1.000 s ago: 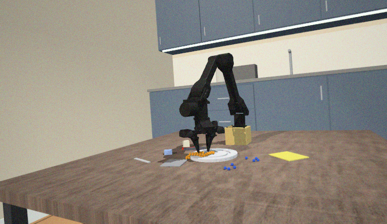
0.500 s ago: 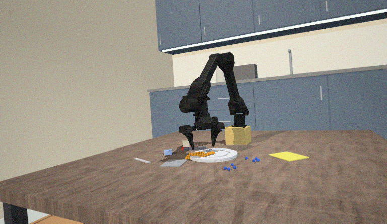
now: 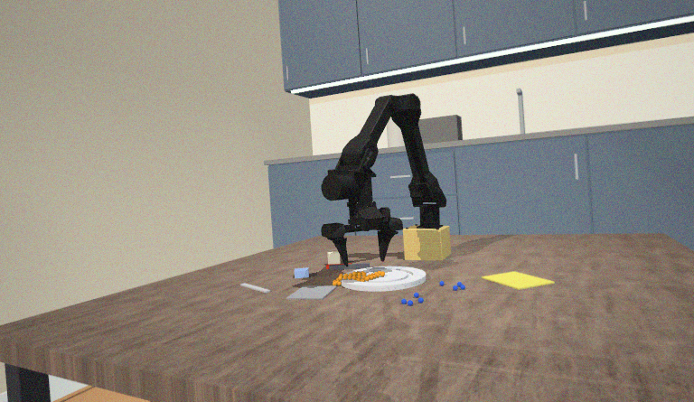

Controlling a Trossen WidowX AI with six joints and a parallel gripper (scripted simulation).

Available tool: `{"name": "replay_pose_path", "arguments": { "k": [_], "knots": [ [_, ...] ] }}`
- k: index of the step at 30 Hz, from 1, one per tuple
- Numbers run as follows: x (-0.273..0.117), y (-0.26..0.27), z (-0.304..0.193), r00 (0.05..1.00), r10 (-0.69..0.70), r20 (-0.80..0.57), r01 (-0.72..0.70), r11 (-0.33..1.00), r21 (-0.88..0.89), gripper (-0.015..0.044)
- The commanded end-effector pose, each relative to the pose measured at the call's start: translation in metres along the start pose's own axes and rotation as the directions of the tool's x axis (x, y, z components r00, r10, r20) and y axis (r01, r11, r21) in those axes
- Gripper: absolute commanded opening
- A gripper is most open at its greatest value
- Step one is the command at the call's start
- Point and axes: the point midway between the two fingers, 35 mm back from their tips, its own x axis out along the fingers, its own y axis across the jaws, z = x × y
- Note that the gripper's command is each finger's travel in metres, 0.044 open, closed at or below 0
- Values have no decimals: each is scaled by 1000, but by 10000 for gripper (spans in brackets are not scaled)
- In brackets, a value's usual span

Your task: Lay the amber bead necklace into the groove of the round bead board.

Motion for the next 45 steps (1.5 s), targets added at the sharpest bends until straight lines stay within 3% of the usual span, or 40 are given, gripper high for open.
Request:
{"name": "replay_pose_path", "arguments": {
  "k": [1, 4, 7, 12, 14, 19, 22, 25, 45],
  "knots": [
    [0, 0, 0, 1000, 1, 0, -1, 1000, 18, 414],
    [-2, -5, 1, 1000, 1, 0, -1, 968, 251, 335],
    [-3, -11, 3, 1000, 0, 0, 0, 849, 529, 256],
    [-6, -20, 5, 1000, 0, 0, 0, 486, 874, 125],
    [-7, -24, 6, 1000, -1, 0, 0, 301, 954, 120],
    [-10, -34, 8, 1000, -1, 1, -1, -199, 980, 120],
    [-12, -39, 9, 1000, -2, 1, -1, -483, 876, 120],
    [-13, -43, 9, 1000, -2, 1, -2, -661, 750, 120],
    [1, -44, 9, 1000, -2, 1, -2, -686, 727, 120]
  ]
}}
